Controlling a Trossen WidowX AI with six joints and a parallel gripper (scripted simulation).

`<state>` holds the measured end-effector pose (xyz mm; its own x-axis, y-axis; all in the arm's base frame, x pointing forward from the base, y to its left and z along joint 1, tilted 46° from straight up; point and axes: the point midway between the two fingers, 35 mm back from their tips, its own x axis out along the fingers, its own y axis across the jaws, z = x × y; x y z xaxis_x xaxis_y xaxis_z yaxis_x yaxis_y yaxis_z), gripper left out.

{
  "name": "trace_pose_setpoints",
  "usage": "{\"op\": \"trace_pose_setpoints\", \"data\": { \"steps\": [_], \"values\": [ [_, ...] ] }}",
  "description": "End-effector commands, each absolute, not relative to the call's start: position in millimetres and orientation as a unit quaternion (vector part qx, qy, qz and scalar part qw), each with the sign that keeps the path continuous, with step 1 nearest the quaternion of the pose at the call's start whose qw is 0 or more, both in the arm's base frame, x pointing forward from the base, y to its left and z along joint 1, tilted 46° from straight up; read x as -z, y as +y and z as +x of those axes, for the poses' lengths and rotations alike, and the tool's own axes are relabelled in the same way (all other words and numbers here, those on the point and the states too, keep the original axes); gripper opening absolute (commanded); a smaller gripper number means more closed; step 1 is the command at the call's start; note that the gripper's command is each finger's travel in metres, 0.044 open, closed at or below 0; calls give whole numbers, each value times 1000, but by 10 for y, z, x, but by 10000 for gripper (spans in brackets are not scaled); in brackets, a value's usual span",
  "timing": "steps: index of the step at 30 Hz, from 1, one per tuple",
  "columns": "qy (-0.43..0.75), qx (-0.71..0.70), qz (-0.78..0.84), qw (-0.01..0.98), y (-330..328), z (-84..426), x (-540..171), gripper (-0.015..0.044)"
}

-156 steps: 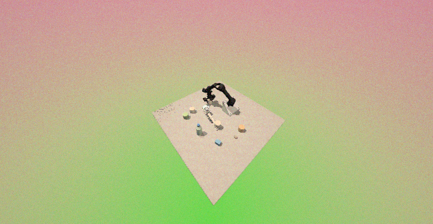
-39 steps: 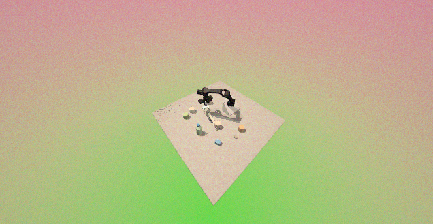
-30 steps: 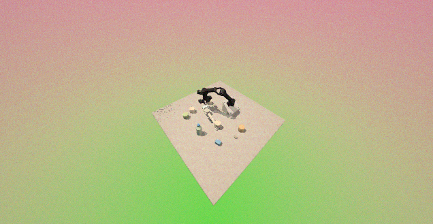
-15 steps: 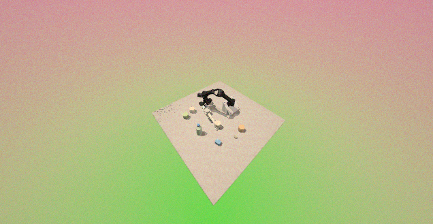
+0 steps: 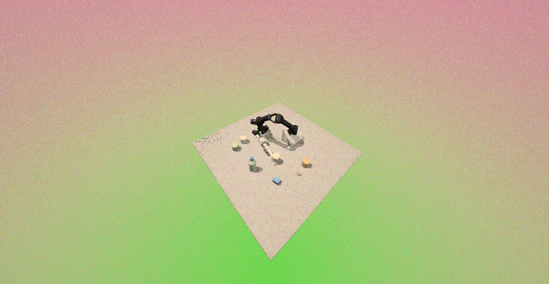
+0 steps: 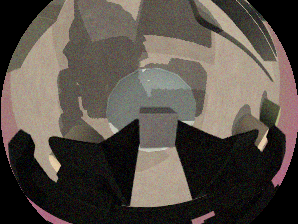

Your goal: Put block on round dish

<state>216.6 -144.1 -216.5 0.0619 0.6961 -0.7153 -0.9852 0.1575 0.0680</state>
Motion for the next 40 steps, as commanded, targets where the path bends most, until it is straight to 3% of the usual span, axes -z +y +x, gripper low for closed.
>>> {"op": "trace_pose_setpoints", "data": {
  "steps": [1,17,40],
  "values": [
    [316,-607,-229,692,-1441,2166,2165,26],
    [322,-602,-232,693,-1487,2181,2151,440],
    [321,-604,-220,695,-2127,2052,1442,440]
  ]
}}
